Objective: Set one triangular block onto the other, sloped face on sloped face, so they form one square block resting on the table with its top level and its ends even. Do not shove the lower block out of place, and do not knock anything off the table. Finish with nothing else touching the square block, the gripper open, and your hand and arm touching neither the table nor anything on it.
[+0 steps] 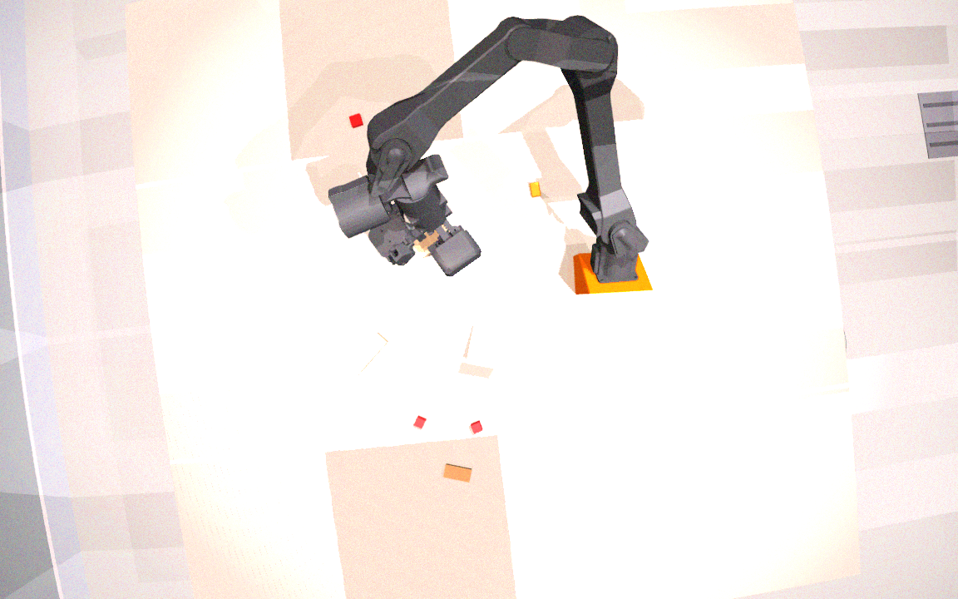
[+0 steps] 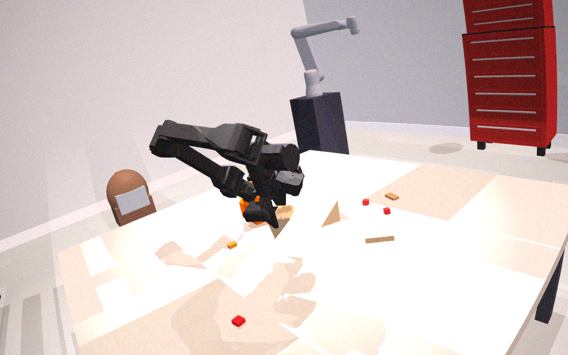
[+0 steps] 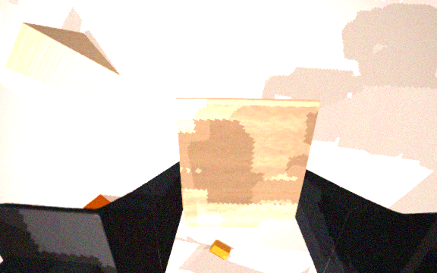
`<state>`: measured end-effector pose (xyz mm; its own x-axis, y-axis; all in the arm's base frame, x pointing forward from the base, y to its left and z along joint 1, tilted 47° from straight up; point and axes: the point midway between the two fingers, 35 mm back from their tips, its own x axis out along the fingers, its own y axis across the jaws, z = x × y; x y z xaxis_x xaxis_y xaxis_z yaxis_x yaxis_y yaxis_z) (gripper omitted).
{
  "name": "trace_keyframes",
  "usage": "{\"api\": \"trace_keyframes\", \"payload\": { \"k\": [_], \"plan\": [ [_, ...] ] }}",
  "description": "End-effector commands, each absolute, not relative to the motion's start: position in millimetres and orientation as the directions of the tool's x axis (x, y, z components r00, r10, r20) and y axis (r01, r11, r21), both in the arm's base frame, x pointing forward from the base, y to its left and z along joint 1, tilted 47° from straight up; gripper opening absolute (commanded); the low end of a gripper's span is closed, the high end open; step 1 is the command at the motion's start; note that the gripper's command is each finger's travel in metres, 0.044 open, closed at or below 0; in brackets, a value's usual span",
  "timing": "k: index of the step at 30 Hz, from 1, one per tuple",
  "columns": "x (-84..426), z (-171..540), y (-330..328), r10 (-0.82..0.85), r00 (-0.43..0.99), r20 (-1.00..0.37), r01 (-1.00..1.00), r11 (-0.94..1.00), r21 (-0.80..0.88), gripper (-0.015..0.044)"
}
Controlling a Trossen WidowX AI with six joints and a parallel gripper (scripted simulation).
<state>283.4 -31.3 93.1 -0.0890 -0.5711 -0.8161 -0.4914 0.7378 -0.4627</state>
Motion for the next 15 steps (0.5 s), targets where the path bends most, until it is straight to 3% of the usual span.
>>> {"api": "trace_keyframes", "payload": {
  "k": [1,15],
  "plan": [
    [283.3,92.2,-30.4,-0.598,-0.087,-0.796,-0.587,0.677,-0.444,0.0000],
    [286.8,95.2,-25.0,-0.699,-0.041,-0.714,-0.893,0.346,-0.288,0.0000]
  ]
}}
